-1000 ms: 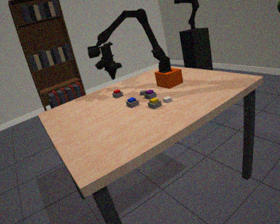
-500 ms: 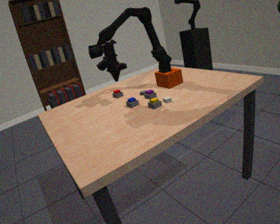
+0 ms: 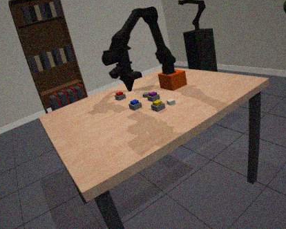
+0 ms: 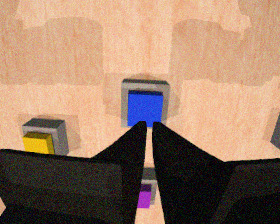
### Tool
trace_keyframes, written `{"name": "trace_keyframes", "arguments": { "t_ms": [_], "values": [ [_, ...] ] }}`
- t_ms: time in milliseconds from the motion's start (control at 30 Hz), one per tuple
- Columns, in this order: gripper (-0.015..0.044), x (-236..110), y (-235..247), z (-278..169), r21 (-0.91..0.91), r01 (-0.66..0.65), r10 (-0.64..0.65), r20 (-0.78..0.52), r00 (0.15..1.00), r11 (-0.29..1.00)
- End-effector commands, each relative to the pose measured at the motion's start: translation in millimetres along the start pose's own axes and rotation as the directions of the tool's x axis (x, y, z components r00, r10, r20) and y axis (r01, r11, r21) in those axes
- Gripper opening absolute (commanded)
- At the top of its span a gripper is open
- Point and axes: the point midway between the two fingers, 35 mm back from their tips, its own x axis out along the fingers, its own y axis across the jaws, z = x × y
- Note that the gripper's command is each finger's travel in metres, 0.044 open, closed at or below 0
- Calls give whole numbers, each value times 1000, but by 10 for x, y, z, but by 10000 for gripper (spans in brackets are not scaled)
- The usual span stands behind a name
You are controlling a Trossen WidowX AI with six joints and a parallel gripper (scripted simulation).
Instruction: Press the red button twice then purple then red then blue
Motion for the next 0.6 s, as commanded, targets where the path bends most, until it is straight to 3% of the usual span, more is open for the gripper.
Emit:
{"name": "trace_keyframes", "arguments": {
  "t_ms": [0,567],
  "values": [
    [20,299,7,-89,3,3,-3,-35,999,1000],
    [20,521,7,-94,3,3,-3,-35,999,1000]
  ]
}}
